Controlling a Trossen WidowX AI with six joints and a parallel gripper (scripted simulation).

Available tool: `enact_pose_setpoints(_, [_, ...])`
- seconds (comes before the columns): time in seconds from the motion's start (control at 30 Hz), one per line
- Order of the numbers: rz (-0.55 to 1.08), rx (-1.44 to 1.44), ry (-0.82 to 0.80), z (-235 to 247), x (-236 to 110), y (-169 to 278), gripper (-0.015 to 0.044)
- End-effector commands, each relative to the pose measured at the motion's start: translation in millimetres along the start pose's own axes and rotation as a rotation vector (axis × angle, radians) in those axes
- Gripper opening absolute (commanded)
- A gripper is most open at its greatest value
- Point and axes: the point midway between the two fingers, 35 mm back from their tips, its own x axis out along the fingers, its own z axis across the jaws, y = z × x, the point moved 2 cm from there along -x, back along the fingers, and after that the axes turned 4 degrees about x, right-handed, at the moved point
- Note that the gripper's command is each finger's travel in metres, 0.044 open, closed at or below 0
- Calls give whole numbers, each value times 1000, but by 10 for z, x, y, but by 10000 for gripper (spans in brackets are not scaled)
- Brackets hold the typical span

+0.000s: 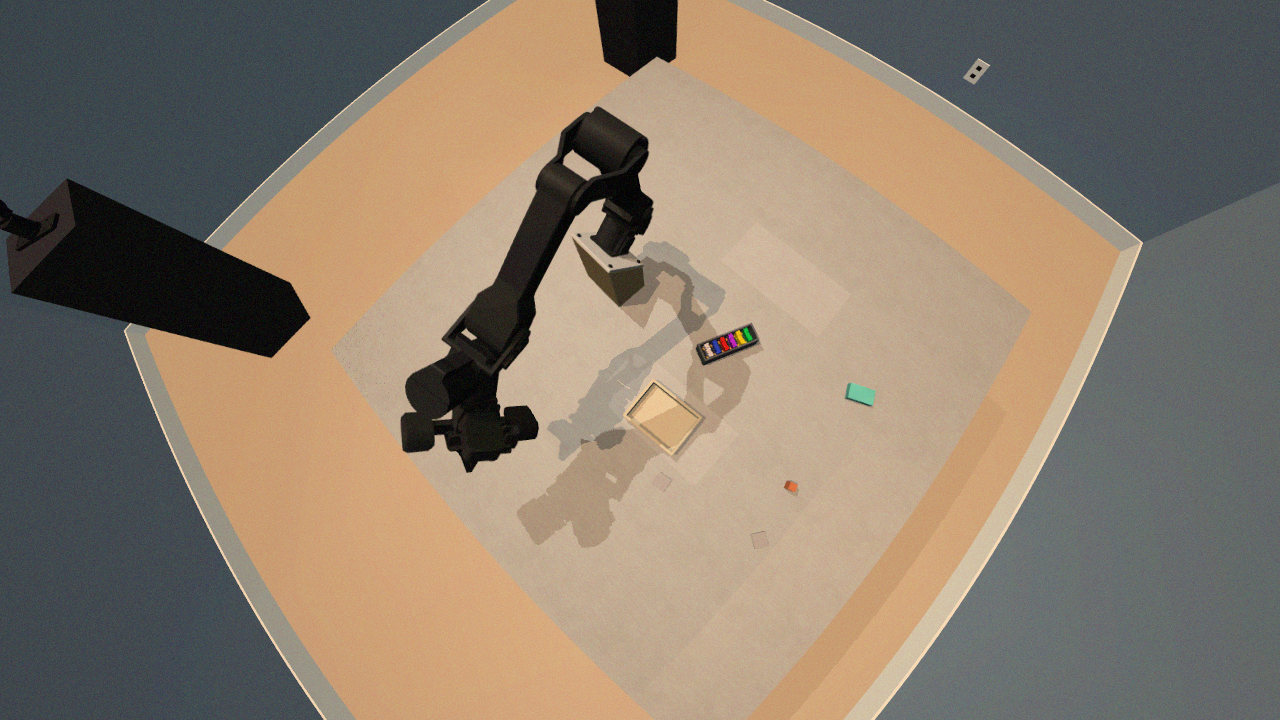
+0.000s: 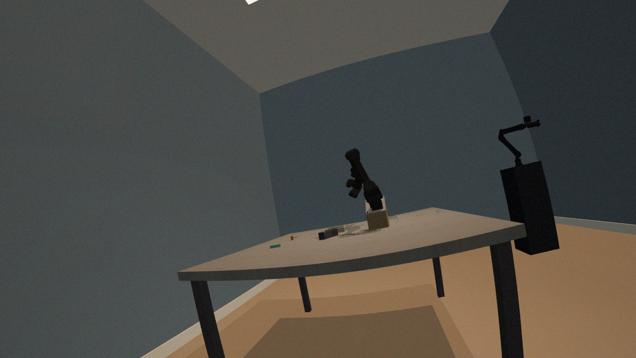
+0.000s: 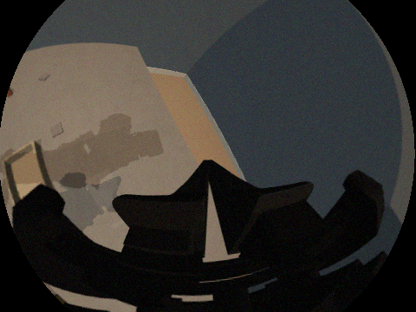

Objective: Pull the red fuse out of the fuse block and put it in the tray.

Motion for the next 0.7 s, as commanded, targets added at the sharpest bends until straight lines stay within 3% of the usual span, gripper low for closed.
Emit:
enact_pose_setpoints(0.0, [0,0,-3,12,-2,-9,26])
enact_pose_setpoints(0.07, [3,-2,-24,112,-17,-76,68])
enact_pose_setpoints(0.4, [107,-5,-320,1611,-395,-707,68])
enact_pose_setpoints(0.67, [302,40,-542,2922,-994,-773,68])
